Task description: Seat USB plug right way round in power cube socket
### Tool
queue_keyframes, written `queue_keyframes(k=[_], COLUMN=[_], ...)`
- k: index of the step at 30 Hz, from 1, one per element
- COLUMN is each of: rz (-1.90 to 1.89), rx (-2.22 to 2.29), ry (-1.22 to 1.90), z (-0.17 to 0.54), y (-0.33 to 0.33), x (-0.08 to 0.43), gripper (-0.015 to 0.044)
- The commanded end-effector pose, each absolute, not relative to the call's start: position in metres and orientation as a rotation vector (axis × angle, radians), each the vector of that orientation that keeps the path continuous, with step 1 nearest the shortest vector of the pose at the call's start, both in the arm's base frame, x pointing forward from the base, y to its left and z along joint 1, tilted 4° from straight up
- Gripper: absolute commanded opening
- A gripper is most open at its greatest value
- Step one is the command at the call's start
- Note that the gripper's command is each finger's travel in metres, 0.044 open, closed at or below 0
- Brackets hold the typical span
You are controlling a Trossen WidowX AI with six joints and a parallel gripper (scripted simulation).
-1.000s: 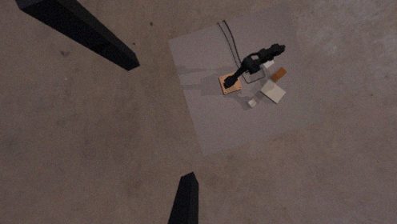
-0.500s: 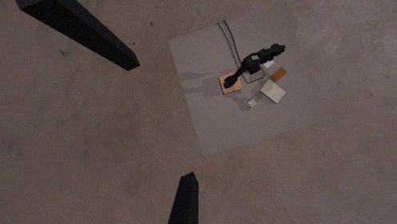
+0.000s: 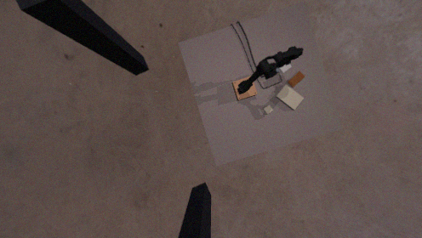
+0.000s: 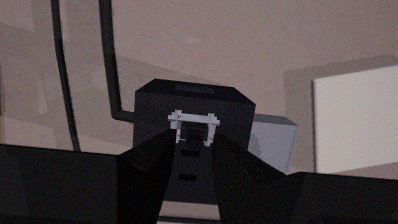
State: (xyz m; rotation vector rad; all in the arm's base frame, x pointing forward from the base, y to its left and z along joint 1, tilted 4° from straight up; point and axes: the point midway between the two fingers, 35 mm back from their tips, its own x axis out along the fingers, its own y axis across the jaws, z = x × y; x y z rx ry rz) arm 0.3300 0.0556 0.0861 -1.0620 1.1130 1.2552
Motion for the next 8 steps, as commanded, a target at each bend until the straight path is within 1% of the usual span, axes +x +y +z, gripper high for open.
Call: queue_keyframes(k=[1,8], rz=[1.255,1.255], rx=[-1.062,-1.062], ry=[1.113,1.113], z=[0.0895,0.0965], y=[0.0553,0.0549], x=[0.3299,0.3299], gripper=[0.0095,0.0095])
